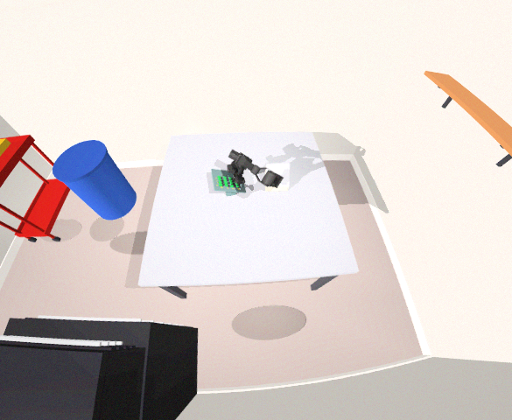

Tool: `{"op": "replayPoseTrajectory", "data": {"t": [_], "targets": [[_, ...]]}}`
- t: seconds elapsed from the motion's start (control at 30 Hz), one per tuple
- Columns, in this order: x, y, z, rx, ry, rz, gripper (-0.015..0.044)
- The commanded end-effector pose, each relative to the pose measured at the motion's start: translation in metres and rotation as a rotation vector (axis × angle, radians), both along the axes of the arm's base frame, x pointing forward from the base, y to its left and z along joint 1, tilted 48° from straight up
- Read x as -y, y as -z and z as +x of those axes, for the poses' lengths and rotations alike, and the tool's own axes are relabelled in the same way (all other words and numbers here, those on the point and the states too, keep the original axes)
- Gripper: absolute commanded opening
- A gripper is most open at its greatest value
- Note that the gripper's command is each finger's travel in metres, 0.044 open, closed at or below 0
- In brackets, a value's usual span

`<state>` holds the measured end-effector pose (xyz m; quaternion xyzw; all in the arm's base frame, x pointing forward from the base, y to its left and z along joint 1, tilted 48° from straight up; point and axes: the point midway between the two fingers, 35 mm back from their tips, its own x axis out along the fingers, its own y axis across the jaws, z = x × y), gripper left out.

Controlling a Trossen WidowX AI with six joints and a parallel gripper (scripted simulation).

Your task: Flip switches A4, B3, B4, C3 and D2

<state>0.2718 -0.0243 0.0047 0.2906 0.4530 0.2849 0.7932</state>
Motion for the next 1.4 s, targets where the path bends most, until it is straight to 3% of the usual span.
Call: {"op": "replayPoseTrajectory", "data": {"t": [0.0, 0.8, 1.03, 1.37], "targets": [[-0.001, 0.000, 0.000, 0.000, -0.001, 0.004, 0.0000], [-0.001, 0.001, 0.001, 0.000, -0.001, -0.001, 0.0000], [0.043, -0.033, -0.023, -0.019, -0.019, -0.004, 0.0000], [0.025, -0.042, -0.047, -0.021, -0.020, -0.002, 0.0000]]}}
